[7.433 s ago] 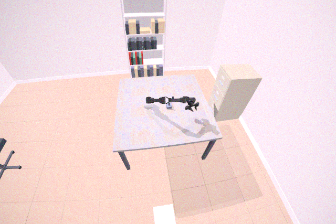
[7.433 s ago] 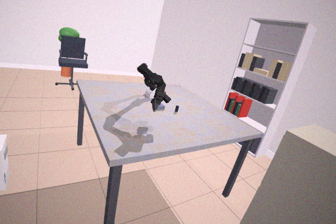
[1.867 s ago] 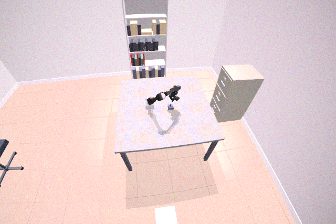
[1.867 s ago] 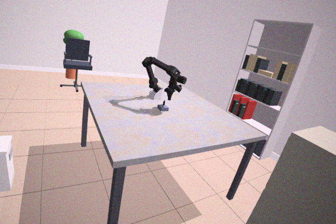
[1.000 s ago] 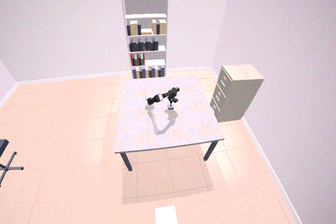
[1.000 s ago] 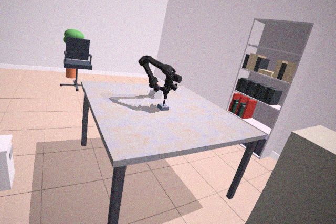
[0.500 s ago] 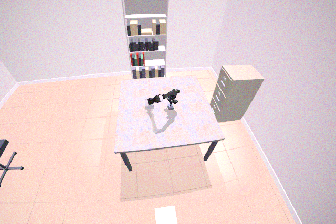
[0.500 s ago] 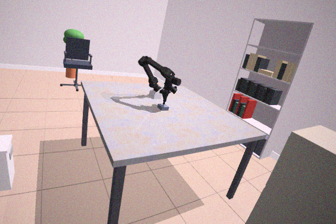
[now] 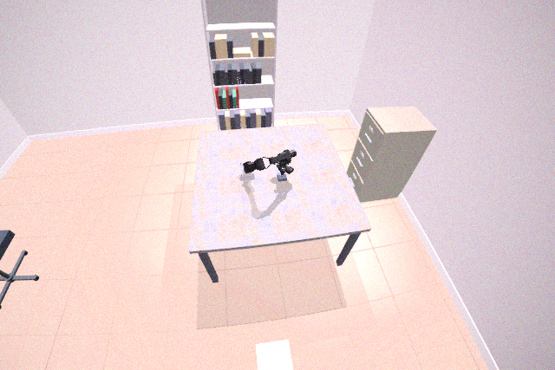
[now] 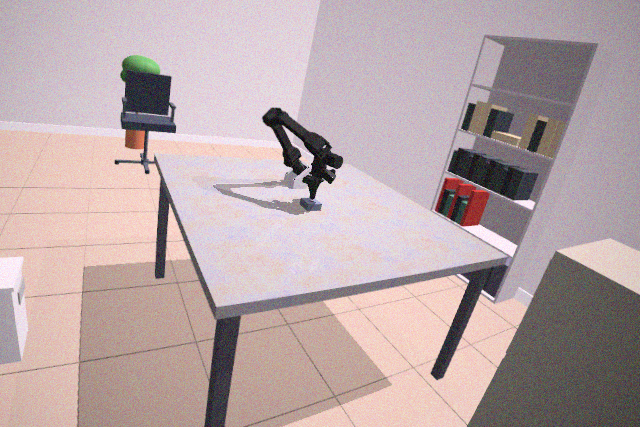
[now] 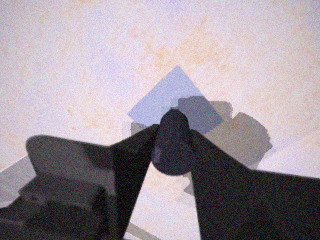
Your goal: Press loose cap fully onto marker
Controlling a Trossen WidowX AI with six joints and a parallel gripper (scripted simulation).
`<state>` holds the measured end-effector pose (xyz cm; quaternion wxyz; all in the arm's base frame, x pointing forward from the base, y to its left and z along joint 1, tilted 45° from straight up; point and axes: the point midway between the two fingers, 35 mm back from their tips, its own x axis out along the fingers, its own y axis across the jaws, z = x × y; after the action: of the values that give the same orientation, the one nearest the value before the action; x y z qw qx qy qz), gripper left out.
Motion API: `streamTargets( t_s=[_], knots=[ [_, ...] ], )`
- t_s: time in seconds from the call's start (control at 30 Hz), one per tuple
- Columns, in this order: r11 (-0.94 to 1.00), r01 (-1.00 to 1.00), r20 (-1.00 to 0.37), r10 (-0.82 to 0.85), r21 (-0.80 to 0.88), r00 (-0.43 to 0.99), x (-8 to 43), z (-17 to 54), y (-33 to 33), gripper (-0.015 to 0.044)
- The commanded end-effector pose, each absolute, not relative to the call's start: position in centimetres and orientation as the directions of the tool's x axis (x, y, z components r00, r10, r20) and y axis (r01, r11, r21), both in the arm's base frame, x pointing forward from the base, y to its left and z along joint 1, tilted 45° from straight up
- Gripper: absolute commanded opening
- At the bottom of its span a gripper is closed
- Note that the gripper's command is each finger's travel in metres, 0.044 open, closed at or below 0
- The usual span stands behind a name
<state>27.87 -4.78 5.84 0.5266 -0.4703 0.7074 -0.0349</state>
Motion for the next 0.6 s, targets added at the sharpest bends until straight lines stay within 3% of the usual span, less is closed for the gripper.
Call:
streamTargets(
  t_s=[0.0, 0.13, 0.57],
  knots=[
    [0.55, -0.634, -0.709, -0.705, -0.544, -0.003, 27.8, 5.71, -4.92, 0.0],
    [0.55, -0.634, -0.709, -0.705, -0.544, -0.003, 27.8, 5.71, -4.92, 0.0],
    [0.554, -0.63, -0.712, -0.702, -0.544, -0.003, 27.82, 5.73, -4.86, 0.0341]
  ],
)
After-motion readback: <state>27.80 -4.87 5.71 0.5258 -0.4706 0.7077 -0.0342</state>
